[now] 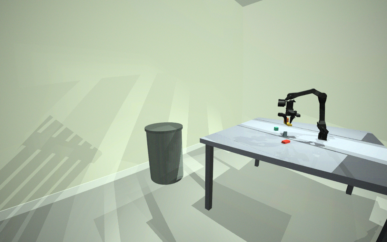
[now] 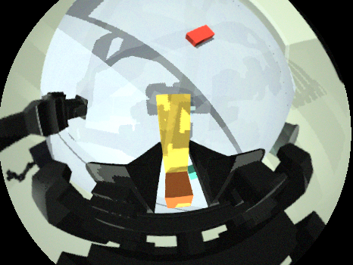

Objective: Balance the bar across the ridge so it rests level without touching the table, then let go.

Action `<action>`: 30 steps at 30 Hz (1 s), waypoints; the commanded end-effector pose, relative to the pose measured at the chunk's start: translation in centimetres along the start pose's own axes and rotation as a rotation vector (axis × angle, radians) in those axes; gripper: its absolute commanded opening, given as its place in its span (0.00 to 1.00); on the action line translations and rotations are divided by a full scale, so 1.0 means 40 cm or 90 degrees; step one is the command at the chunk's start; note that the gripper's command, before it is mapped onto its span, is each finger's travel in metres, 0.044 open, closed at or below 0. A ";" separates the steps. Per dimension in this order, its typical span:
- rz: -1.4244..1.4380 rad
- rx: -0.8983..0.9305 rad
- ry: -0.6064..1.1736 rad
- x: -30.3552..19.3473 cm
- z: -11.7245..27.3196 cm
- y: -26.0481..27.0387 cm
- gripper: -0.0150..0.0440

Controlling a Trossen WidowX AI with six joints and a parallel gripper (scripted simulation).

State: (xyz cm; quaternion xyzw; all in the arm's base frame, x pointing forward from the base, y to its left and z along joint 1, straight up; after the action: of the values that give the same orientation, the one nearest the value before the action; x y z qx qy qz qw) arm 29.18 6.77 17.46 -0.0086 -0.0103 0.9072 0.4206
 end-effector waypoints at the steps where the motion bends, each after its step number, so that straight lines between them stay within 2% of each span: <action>1: 0.005 -0.002 0.004 0.025 0.004 -0.023 0.25; 17: 0.032 -0.004 0.001 0.156 0.002 -0.100 0.25; 30: 0.033 -0.004 0.000 0.164 -0.036 -0.106 0.25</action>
State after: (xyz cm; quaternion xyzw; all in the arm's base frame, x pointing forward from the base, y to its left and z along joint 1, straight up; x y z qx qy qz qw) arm 28.15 14.47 16.48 -0.0083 -0.0129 0.9186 0.3949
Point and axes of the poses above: the point midway between the two fingers, 35 mm back from their tips, its own z axis back along the fingers, its own y axis across the jaws, x = y × z, the point moved 3 cm from there along z, back along the fingers, and after that the axes turned 11 degrees about z, right-handed, at the moved point
